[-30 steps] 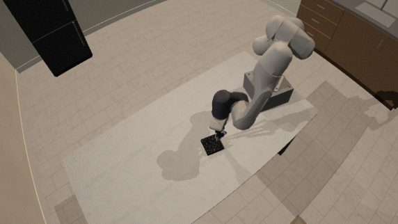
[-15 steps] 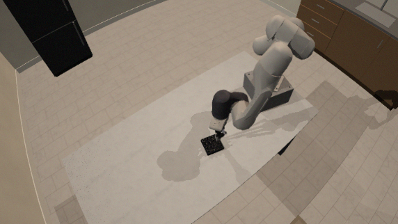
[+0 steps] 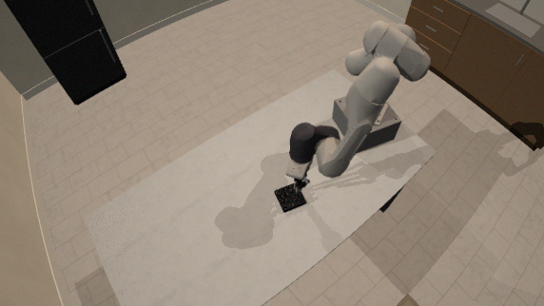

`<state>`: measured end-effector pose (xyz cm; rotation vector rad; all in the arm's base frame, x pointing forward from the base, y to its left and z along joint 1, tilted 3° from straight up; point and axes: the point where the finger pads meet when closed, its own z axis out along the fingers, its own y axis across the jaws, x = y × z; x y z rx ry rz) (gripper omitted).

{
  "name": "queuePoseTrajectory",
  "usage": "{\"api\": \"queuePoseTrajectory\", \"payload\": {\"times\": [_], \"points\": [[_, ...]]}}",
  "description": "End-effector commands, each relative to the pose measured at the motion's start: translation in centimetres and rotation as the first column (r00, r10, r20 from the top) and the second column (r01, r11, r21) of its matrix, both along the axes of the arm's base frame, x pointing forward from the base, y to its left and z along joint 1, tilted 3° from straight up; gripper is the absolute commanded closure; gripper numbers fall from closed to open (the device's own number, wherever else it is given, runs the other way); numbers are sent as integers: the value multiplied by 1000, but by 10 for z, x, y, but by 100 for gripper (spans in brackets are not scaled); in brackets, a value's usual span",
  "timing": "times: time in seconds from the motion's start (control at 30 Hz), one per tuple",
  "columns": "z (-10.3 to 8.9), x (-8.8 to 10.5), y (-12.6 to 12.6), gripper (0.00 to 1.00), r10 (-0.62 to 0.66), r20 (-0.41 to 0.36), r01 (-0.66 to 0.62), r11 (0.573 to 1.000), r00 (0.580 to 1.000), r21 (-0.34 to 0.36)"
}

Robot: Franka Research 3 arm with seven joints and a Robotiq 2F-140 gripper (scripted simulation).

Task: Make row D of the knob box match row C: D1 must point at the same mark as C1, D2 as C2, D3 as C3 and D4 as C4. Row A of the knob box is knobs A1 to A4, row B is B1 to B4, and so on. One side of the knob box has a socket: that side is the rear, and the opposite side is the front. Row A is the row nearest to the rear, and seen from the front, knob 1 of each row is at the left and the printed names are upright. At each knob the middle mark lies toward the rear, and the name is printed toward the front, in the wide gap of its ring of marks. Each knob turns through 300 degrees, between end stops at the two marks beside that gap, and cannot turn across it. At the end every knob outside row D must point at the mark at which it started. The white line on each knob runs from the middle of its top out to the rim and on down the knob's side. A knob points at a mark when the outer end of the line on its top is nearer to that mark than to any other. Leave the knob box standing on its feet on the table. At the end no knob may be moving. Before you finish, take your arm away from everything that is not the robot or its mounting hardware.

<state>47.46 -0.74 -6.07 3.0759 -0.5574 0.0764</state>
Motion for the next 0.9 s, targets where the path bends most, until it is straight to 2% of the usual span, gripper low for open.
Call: {"api": "queuePoseTrajectory", "payload": {"times": [0.0,0.47,0.87], "points": [[0,1,0,95,-1,4,1,1000,1000,0],[0,1,0,95,-43,5,43,999,999,2],[0,1,0,95,-180,7,180,984,984,9]]}}
